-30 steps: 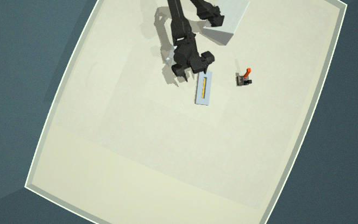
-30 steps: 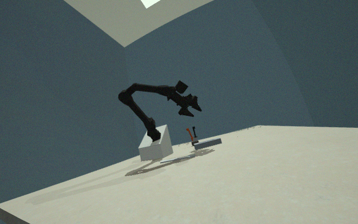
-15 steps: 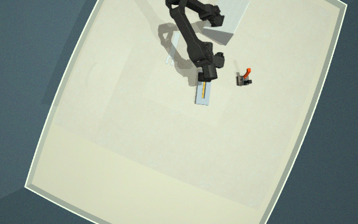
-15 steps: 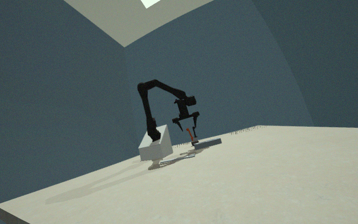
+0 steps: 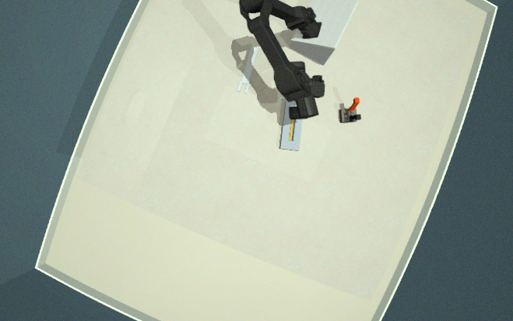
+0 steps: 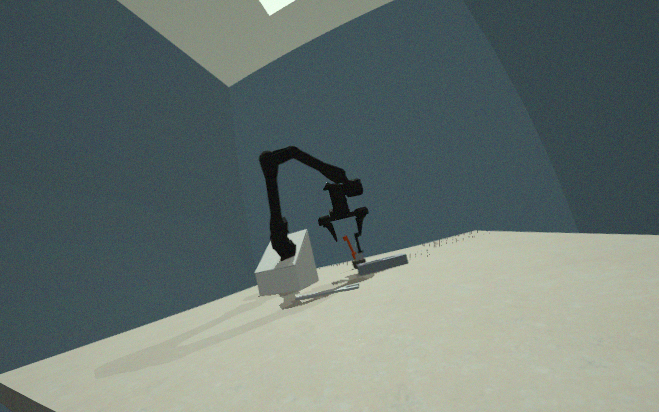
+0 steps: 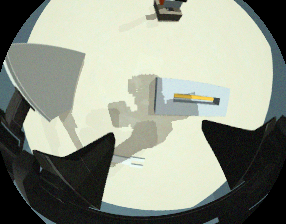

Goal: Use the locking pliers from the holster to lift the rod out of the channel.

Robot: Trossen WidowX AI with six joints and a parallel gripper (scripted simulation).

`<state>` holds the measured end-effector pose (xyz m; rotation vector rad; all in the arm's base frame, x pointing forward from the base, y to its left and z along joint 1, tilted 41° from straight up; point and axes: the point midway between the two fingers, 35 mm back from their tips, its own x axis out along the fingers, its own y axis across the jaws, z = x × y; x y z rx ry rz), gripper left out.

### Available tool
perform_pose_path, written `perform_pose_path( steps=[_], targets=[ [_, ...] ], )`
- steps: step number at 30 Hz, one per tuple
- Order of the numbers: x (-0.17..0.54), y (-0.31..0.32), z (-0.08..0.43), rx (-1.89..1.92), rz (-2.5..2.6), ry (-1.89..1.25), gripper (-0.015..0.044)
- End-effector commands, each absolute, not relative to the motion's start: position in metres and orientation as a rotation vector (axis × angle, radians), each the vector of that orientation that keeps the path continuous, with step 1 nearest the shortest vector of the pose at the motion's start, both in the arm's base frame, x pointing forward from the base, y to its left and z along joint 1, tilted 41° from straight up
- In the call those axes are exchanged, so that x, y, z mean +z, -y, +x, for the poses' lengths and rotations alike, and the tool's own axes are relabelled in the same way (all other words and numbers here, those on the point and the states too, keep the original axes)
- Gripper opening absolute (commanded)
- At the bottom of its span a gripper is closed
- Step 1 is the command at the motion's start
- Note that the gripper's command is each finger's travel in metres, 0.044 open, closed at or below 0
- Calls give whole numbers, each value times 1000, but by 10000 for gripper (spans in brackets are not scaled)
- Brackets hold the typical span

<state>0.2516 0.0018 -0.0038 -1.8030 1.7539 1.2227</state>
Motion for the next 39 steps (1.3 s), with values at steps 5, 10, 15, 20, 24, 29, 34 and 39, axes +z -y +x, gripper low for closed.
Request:
perform_pose_path(
  steps=[5,10,15,20,24,29,34,39],
  targets=[
    [-35,-36,268,1229,-1804,-1750,440],
    [-54,-57,279,1229,-1803,-1748,440],
    [-62,-66,284,1229,-1803,-1746,440],
    [-78,-87,275,1230,-1801,-1744,440],
    [-91,-106,267,1232,-1800,-1743,440],
    [-98,-114,263,1233,-1800,-1741,440],
    [-111,-127,256,1234,-1798,-1740,440],
    [-125,-140,249,1235,-1797,-1738,440]
  ],
)
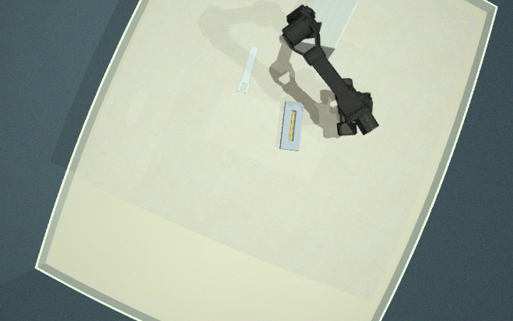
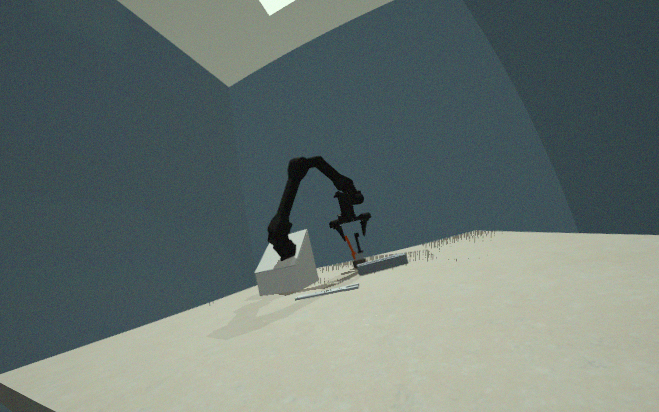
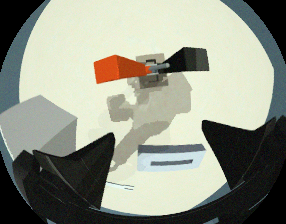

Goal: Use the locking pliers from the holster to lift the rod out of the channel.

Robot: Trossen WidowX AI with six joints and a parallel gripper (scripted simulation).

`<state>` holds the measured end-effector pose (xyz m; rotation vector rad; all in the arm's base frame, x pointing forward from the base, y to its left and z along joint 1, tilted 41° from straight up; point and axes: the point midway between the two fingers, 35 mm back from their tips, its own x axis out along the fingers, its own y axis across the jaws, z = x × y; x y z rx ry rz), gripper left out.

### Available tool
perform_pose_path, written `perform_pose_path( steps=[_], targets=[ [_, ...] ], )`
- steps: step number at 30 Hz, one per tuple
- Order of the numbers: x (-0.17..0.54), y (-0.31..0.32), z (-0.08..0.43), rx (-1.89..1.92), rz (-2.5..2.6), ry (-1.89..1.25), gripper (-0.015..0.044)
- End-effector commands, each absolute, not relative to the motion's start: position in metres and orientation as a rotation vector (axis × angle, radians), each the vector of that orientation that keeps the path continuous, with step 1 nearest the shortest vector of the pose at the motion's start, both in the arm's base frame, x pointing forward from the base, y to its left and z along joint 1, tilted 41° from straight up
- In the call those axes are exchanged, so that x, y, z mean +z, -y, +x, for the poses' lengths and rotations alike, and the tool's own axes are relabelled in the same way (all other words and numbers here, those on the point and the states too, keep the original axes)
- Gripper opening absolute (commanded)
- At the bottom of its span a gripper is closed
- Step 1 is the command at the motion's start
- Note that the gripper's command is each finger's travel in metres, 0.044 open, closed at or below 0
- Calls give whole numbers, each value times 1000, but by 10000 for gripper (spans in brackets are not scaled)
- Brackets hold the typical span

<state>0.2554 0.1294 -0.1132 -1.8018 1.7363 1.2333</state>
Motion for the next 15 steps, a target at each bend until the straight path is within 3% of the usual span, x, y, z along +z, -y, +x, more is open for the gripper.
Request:
perform_pose_path(
  steps=[1,15],
  targets=[
    [-127,-141,248,1235,-1797,-1738,440],
    [-140,-159,240,1237,-1796,-1736,440]
  ],
)
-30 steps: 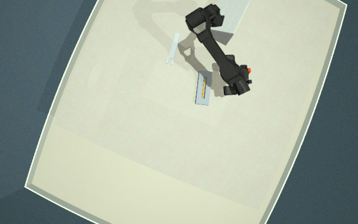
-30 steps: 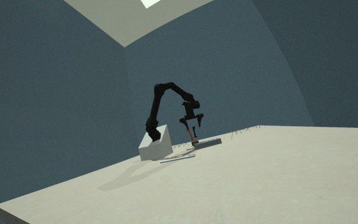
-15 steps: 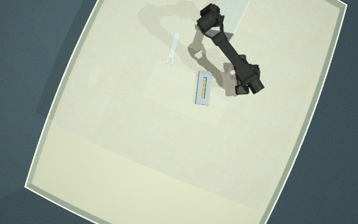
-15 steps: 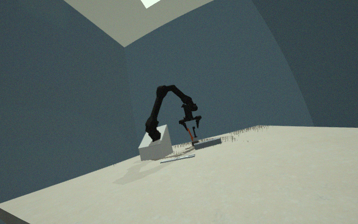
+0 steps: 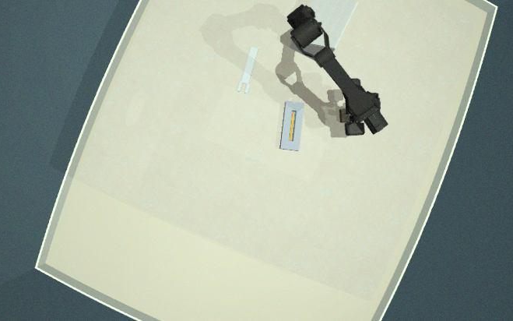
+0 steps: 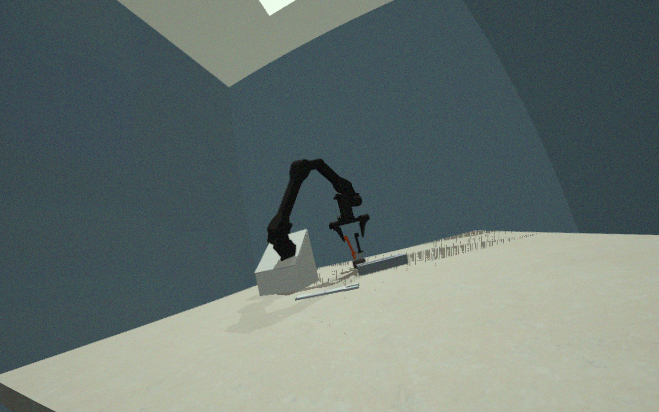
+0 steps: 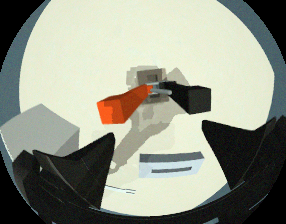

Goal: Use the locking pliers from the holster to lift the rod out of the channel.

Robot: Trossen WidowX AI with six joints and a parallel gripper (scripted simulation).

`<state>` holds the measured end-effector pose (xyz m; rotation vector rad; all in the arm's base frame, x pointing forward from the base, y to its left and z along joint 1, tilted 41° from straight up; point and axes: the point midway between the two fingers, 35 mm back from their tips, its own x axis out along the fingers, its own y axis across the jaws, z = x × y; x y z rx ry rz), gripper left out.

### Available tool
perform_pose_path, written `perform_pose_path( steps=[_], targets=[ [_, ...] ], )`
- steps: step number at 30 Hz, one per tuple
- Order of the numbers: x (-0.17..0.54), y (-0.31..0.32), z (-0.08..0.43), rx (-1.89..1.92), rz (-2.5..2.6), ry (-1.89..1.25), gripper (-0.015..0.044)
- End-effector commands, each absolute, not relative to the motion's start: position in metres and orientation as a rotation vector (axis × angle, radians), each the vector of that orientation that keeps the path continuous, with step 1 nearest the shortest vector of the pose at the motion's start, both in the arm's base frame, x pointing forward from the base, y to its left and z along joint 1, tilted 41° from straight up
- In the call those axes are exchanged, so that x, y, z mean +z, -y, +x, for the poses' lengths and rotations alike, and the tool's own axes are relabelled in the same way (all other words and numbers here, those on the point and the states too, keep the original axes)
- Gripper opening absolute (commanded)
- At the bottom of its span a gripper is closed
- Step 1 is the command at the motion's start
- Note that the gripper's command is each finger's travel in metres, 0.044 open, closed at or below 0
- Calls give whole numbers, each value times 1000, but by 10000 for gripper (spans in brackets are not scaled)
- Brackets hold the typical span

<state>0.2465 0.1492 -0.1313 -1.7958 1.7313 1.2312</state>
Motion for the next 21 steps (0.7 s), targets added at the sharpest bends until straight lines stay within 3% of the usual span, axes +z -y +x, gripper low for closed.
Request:
perform_pose_path(
  steps=[1,21],
  targets=[
    [-142,-162,238,1237,-1796,-1735,440],
    [-160,-165,232,1238,-1795,-1734,440]
  ],
)
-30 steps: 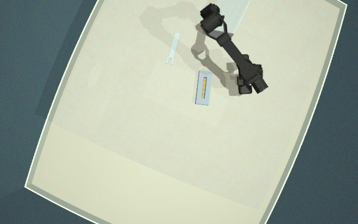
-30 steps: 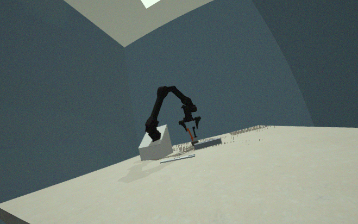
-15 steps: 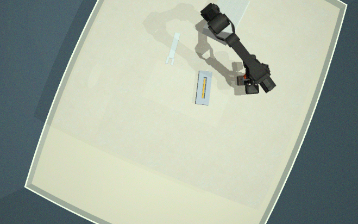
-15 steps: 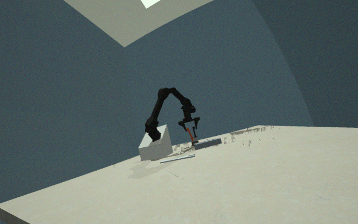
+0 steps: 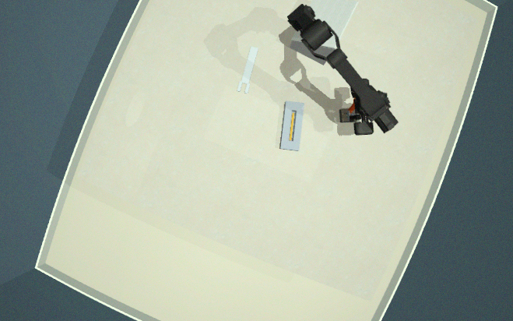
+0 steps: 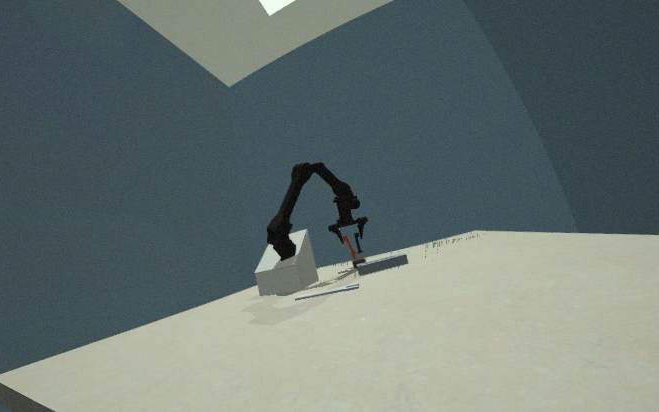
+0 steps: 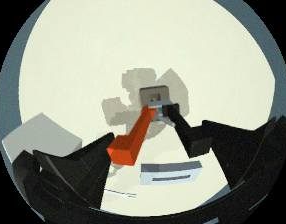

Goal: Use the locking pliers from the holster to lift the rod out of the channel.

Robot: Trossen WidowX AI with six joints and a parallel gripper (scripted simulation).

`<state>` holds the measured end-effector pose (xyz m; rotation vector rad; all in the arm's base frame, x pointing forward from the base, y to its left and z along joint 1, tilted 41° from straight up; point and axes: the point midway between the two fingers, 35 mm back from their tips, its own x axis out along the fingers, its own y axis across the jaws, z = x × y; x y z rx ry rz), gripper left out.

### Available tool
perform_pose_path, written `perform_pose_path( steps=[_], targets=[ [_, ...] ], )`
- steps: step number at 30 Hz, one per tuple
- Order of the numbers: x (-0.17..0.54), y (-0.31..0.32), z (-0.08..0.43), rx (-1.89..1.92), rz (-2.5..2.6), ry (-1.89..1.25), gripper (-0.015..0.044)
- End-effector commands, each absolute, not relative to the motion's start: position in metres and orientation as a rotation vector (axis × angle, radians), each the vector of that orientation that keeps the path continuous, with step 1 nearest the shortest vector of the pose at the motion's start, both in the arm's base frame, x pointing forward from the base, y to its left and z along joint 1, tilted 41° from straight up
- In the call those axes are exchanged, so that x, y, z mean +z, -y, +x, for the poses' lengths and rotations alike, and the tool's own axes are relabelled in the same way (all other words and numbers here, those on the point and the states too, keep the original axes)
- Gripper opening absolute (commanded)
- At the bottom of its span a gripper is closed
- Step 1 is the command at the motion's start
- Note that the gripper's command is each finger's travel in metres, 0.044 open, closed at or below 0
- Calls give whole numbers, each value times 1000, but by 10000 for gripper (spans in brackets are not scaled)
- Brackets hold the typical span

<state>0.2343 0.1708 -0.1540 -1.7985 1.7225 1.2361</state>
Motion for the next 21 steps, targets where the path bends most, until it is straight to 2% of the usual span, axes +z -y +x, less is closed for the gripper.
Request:
perform_pose_path(
  steps=[1,21],
  targets=[
    [-161,-164,232,1238,-1795,-1734,440],
    [-173,-154,229,1237,-1796,-1735,433]
  ],
)
